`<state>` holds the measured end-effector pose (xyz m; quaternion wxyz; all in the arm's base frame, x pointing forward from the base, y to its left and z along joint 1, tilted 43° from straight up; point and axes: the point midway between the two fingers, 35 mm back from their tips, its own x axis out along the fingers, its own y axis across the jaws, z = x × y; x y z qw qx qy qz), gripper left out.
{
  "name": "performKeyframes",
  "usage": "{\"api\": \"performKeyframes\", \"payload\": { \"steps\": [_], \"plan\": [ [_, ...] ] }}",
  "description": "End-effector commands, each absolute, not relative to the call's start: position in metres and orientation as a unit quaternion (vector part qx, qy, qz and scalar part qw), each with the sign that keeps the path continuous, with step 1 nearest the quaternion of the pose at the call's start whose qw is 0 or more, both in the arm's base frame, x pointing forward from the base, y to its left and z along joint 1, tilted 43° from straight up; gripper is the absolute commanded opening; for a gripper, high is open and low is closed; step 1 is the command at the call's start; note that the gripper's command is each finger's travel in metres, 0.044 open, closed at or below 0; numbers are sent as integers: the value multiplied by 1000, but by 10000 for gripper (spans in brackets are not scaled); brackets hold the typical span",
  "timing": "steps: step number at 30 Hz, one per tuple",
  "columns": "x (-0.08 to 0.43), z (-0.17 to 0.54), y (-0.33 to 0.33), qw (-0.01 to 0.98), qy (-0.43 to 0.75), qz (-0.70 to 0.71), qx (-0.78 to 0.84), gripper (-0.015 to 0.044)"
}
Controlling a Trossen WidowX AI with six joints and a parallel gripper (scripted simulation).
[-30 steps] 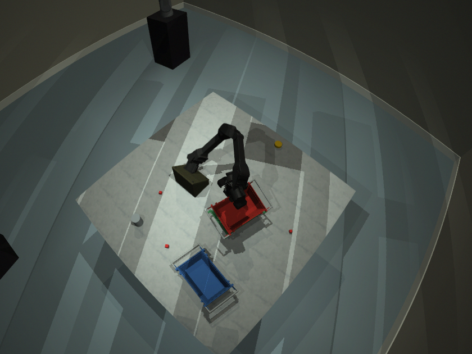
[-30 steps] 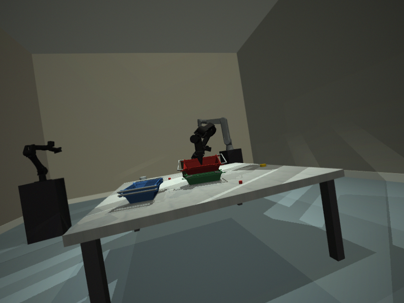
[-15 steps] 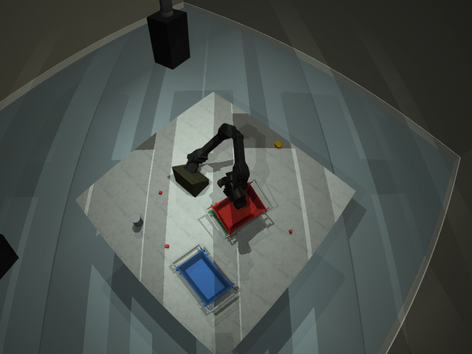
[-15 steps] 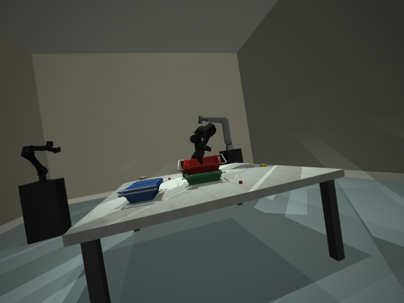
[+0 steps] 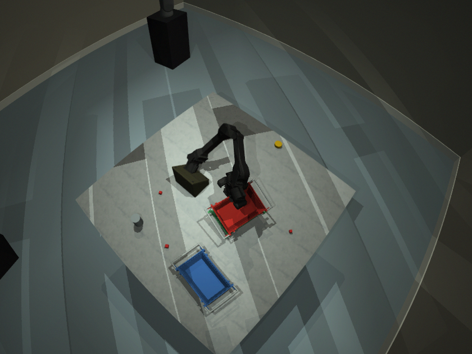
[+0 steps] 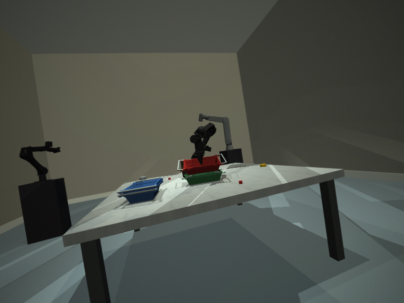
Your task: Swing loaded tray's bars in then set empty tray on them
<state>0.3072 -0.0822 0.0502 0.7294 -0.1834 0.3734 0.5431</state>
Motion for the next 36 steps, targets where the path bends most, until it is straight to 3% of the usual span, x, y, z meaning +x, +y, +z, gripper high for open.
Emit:
{"api": "performKeyframes", "payload": {
  "steps": [1,36],
  "plan": [
    [305,48,-77,724,376,550,-180,0],
    [302,44,-71,724,376,550,-180,0]
  ]
}}
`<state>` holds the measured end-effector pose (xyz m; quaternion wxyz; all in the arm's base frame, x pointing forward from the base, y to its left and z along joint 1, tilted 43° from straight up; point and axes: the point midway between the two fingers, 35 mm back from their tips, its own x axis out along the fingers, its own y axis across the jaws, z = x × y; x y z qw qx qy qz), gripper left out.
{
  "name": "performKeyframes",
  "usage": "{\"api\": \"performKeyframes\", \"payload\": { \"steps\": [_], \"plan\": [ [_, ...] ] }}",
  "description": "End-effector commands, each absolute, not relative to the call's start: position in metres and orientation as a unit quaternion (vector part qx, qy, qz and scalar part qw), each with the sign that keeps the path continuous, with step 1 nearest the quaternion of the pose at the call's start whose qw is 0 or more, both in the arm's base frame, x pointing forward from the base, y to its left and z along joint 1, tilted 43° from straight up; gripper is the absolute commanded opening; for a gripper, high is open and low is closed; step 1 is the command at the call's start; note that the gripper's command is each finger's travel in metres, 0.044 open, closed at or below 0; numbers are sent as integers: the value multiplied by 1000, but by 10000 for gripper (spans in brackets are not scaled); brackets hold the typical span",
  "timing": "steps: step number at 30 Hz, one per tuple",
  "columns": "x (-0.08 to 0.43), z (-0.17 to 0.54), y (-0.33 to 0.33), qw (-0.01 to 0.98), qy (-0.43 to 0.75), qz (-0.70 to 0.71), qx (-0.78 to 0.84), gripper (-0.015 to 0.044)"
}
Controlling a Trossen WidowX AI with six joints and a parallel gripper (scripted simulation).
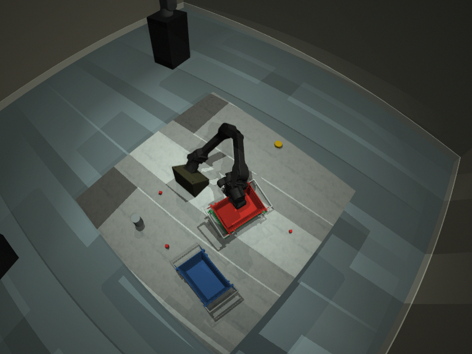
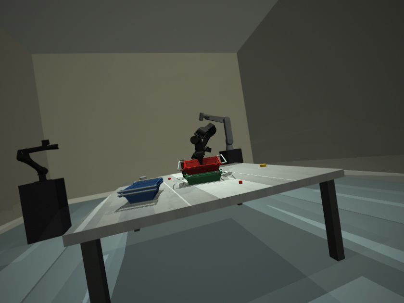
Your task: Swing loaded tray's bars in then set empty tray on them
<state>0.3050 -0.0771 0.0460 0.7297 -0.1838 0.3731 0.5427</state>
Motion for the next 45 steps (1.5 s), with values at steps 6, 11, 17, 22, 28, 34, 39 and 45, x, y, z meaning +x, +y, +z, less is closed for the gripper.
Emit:
{"api": "performKeyframes", "payload": {
  "steps": [6,11,17,22,28,34,39,45],
  "plan": [
    [302,44,-71,724,376,550,-180,0],
    [302,44,-71,724,376,550,-180,0],
    [302,44,-71,724,376,550,-180,0],
    [302,44,-71,724,376,550,-180,0],
    [302,44,-71,724,376,550,-180,0],
    [302,44,-71,724,376,550,-180,0],
    [305,45,-76,729,373,543,-184,0],
    [302,41,-69,726,375,548,-181,0]
  ]
}}
